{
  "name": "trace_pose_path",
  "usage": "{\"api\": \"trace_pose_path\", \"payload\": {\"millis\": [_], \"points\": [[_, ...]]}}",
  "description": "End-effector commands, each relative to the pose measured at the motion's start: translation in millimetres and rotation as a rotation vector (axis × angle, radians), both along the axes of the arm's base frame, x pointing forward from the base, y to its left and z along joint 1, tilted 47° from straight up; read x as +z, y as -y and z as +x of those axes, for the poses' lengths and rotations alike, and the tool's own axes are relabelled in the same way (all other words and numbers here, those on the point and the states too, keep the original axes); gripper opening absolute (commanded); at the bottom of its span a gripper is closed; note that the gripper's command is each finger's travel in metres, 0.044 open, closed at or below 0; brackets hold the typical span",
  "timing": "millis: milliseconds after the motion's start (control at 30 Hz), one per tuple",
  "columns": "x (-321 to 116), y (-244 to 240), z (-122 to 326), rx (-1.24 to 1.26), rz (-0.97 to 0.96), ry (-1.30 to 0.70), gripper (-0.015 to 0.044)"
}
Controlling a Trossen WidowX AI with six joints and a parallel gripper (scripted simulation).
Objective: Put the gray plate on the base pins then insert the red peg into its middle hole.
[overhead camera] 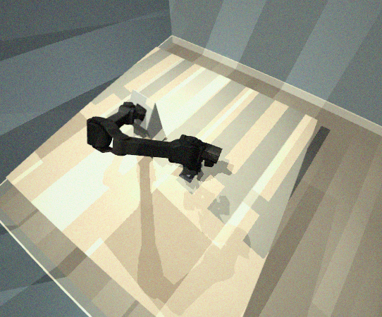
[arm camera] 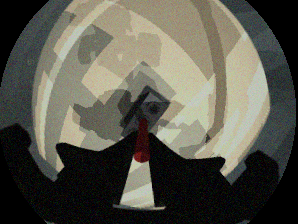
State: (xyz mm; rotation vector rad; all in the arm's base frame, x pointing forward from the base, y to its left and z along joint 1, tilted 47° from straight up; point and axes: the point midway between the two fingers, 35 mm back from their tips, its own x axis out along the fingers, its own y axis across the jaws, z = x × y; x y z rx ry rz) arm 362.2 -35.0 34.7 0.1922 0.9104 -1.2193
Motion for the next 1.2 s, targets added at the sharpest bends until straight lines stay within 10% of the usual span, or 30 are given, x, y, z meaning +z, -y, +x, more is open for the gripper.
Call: {"api": "trace_pose_path", "payload": {"millis": [0, 400, 600, 1167], "points": [[-1.1, 0.5, 0.3, 0.0, 0.0, -0.001, 0.0], [-0.5, 0.5, 0.1, -0.002, 0.0, 0.001, 0.0], [-0.5, 0.5, 0.1, -0.002, 0.0, 0.001, 0.015], [2.7, -3.8, -0.4, 0.003, -0.004, -0.006, 0.015]]}}
